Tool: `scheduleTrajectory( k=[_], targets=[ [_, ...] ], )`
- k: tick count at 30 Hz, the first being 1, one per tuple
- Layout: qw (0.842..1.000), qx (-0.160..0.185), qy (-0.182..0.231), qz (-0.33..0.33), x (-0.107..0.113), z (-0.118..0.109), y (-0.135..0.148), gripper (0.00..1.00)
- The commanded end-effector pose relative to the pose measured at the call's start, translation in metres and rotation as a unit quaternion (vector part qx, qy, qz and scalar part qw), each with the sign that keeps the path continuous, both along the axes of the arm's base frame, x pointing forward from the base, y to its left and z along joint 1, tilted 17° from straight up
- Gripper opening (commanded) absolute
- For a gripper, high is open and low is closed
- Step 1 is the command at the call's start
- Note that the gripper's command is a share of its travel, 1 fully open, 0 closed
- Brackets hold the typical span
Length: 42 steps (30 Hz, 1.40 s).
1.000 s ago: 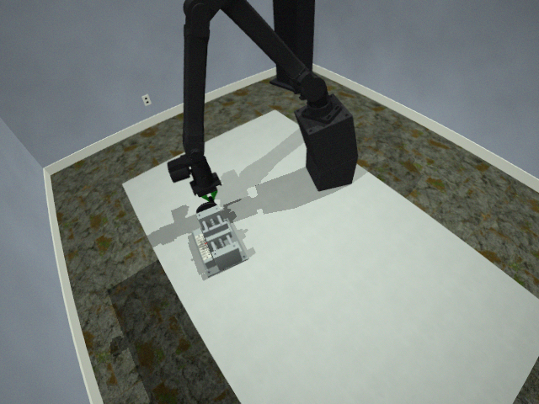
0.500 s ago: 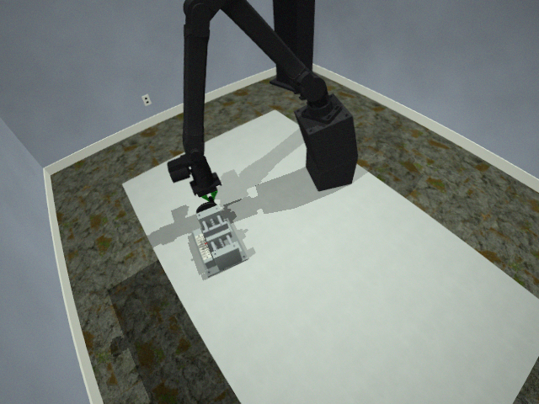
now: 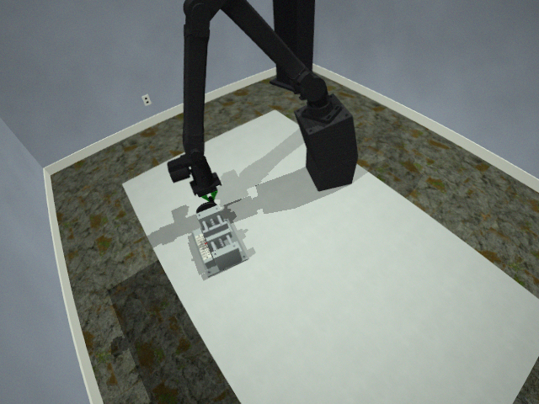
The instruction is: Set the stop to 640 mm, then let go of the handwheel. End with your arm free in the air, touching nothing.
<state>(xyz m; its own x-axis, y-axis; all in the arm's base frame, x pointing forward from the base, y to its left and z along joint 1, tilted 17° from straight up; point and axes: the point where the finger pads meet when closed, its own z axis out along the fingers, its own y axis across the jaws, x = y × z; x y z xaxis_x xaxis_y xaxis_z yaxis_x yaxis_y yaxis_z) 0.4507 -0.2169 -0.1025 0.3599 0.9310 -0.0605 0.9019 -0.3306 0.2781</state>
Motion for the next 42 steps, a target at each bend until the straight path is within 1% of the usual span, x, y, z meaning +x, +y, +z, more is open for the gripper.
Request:
scheduleTrajectory(
  k=[1, 2, 5, 9, 11, 14, 18, 19, 21, 26, 40, 42],
  targets=[
    [1.0, -0.005, -0.013, -0.007, 0.006, 0.011, -0.008, 0.06],
    [1.0, -0.006, -0.014, -0.007, 0.005, 0.019, -0.008, 0.06],
    [1.0, -0.004, -0.011, -0.007, 0.002, 0.027, -0.003, 0.06],
    [1.0, -0.004, -0.01, -0.005, 0.0, 0.045, 0.002, 0.06],
    [1.0, -0.004, -0.01, -0.005, 0.0, 0.045, 0.002, 0.06],
    [1.0, -0.005, -0.009, -0.007, -0.002, 0.053, 0.0, 0.06],
    [1.0, -0.005, -0.009, -0.007, -0.001, 0.054, 0.0, 0.06],
    [1.0, -0.005, -0.009, -0.007, 0.0, 0.054, 0.0, 0.06],
    [1.0, -0.011, -0.024, -0.006, 0.021, 0.066, -0.008, 0.06],
    [1.0, -0.012, -0.026, -0.002, 0.044, 0.071, -0.012, 0.06],
    [1.0, -0.011, -0.027, -0.001, 0.059, 0.076, -0.016, 0.06],
    [1.0, -0.009, -0.022, -0.001, 0.061, 0.07, -0.016, 0.06]
  ],
)
